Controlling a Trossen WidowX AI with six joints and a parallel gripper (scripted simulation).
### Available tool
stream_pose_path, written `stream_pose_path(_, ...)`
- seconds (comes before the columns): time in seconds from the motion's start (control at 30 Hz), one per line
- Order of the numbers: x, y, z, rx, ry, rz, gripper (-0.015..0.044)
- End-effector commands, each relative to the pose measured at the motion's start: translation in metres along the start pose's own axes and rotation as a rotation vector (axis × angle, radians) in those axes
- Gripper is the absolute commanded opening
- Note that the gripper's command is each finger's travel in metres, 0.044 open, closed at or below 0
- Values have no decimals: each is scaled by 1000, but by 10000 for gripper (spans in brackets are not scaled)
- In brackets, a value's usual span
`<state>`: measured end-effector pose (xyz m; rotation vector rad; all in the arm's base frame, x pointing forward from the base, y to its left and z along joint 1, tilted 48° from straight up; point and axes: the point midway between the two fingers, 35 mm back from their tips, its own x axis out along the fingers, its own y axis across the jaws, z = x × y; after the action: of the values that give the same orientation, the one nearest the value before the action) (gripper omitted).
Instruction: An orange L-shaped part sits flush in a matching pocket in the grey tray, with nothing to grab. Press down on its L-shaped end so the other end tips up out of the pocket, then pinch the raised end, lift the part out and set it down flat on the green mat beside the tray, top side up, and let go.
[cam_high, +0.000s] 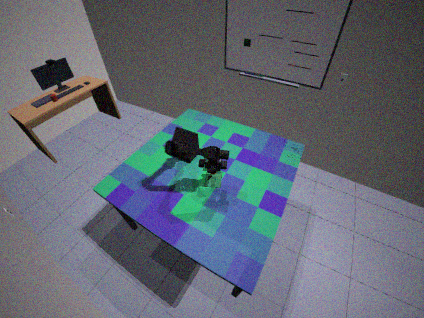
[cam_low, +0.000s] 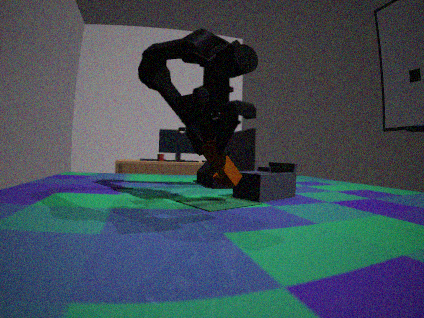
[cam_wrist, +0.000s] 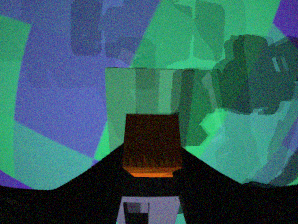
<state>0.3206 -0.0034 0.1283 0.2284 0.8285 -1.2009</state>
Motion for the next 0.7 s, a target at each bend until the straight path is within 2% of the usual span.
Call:
stream_pose_path(0.0,7,-1,0,-5,-4,-2,0)
stream_pose_path(0.67,34,-2,0,-5,-6,-2,0)
